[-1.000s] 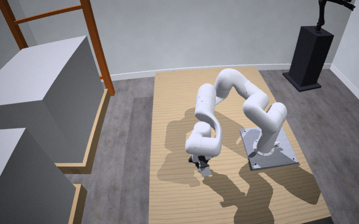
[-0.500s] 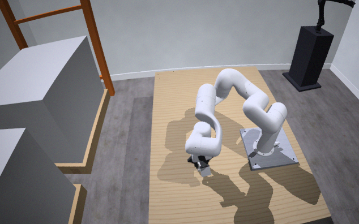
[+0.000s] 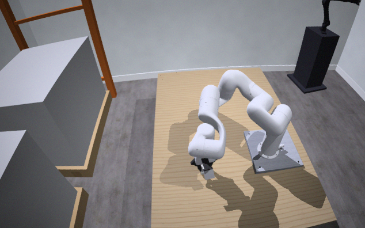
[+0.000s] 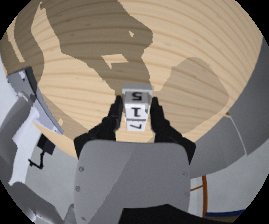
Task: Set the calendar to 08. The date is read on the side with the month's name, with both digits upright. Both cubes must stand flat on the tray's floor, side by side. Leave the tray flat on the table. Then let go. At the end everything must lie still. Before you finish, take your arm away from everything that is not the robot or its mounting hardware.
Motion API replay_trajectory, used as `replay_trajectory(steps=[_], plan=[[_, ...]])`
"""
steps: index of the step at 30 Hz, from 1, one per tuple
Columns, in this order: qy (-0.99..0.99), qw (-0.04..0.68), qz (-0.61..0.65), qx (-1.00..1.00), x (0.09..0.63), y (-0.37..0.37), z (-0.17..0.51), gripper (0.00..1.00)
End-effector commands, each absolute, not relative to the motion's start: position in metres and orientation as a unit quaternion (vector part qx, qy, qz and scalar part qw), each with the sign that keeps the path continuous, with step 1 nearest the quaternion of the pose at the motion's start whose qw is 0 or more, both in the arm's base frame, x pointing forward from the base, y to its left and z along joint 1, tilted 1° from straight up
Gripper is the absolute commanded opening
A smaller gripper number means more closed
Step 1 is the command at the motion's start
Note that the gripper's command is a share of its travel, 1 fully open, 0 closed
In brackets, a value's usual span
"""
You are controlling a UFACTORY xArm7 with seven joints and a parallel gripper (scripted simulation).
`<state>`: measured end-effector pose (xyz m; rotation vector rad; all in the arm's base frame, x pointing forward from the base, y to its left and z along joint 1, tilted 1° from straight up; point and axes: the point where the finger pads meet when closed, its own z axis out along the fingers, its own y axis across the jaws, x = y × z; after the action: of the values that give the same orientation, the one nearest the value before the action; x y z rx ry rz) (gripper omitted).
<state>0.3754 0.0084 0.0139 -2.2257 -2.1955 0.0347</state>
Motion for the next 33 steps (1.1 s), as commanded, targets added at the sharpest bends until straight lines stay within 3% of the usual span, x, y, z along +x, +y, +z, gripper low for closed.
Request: replay_trajectory(steps=[1, 27, 28, 33], plan=[[-0.702, 0.006, 0.010, -0.712, 0.377, 0.009, 0.023, 0.49], [-0.702, 0.006, 0.010, -0.712, 0.378, 0.009, 0.103, 0.49], [-0.702, 0.006, 0.010, -0.712, 0.378, 0.009, 0.103, 1.00], [-0.702, 0.006, 0.010, -0.712, 0.378, 0.009, 0.103, 1.00]])
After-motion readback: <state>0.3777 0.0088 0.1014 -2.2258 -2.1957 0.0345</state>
